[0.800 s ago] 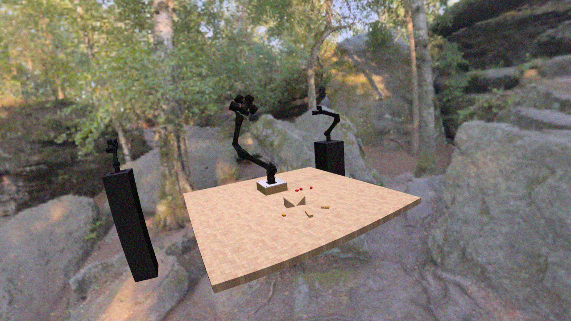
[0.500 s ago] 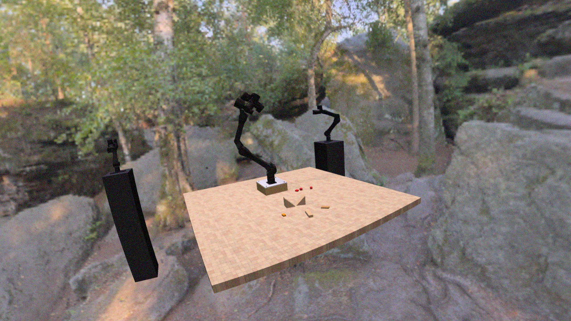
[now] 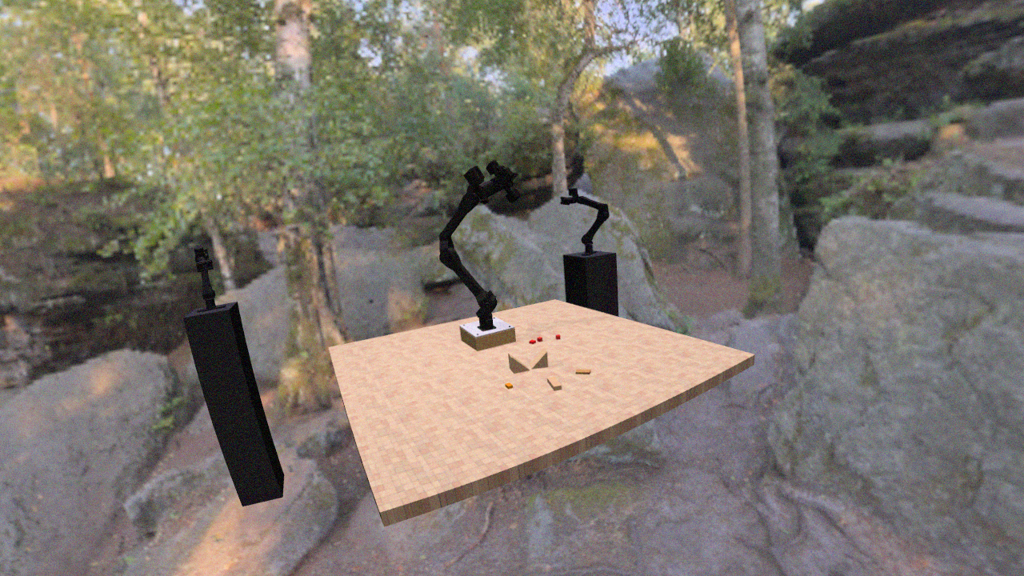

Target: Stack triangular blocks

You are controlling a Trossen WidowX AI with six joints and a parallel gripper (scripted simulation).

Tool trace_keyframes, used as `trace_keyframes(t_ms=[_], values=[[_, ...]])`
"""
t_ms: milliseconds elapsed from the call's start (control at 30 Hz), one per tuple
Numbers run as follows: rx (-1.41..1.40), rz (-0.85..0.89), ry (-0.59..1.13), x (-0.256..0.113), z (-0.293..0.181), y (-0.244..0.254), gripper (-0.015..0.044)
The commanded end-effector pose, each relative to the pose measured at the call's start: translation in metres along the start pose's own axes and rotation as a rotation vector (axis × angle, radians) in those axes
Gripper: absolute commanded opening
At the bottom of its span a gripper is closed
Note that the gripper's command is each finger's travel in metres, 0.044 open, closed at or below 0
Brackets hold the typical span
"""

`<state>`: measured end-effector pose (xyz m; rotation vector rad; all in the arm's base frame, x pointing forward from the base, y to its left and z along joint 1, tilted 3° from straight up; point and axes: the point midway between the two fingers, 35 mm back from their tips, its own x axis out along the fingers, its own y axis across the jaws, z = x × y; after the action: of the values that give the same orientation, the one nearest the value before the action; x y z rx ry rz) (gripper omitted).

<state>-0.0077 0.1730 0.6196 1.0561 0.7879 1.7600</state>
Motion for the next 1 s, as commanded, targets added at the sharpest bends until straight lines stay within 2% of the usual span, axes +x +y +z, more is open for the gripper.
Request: trace_keyframes(t_ms=[0,200,400,667,967], values=[[-0.006,-0.148,-0.129,0.017,0.047,-0.057,0.0],[0.012,-0.364,-0.261,0.02,0.103,-0.137,0.0],[0.037,-0.605,-0.376,-0.001,0.153,-0.223,0.0],[0.114,-0.879,-0.501,-0.06,0.202,-0.329,0.0],[0.194,-1.229,-0.547,-0.147,0.22,-0.425,0.0]])
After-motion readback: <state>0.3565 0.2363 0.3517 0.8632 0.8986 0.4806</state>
